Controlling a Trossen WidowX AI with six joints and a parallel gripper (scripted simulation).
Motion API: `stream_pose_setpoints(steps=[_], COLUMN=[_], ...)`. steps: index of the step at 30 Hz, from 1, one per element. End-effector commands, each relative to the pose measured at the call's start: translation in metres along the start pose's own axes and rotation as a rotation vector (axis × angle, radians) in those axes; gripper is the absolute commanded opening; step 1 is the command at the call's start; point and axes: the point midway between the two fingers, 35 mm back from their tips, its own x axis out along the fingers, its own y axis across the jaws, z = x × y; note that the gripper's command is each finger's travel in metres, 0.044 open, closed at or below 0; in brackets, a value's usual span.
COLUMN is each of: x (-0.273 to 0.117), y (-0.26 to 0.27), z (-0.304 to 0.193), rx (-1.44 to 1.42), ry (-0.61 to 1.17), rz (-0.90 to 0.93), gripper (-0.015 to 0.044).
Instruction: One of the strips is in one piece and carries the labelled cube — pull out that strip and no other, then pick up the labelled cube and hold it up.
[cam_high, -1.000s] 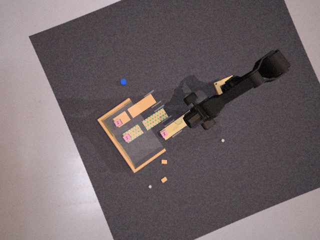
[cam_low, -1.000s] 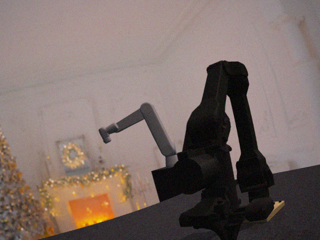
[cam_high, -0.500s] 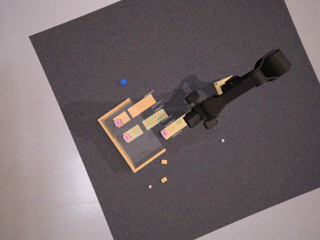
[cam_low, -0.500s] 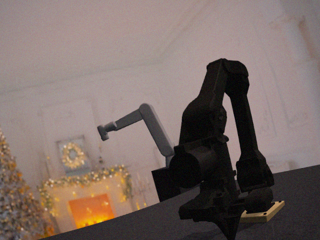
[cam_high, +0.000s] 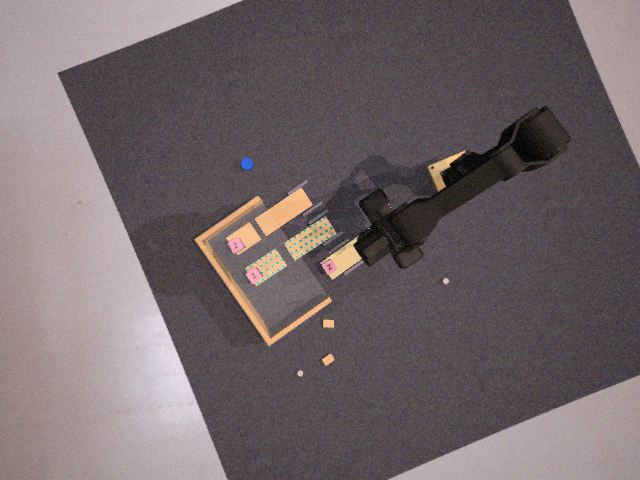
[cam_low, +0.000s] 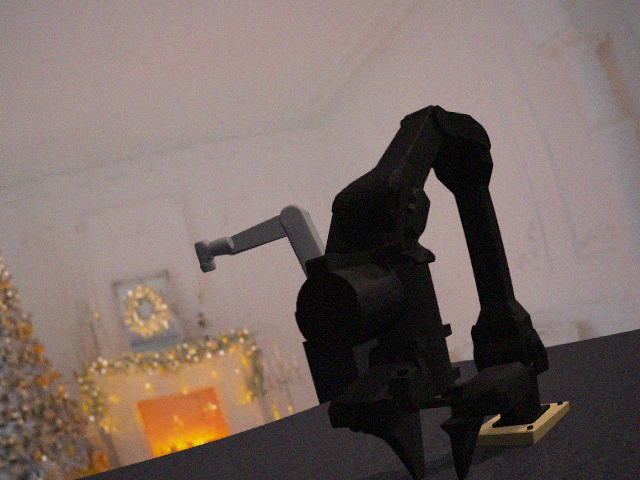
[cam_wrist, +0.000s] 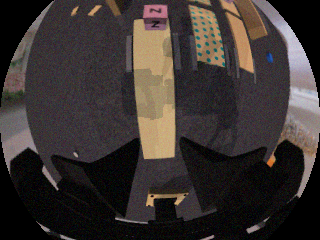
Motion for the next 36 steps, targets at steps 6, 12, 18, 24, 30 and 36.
stream_pose_setpoints(steps=[6, 12, 18, 24, 30, 36], x=[-0.005, -0.008, -0.012, -0.016, -0.019, -0.021], y=[0.001, 0.002, 0.002, 0.003, 0.003, 0.004], z=[0.034, 0.057, 0.08, 0.103, 0.126, 0.149], rx=[0.009, 0.009, 0.009, 0.009, 0.009, 0.009], ry=[0.001, -0.001, -0.003, -0.005, -0.007, -0.009], rz=[0.003, 0.003, 0.003, 0.003, 0.003, 0.003], gripper=[0.044, 0.044, 0.044, 0.044, 0.044, 0.044])
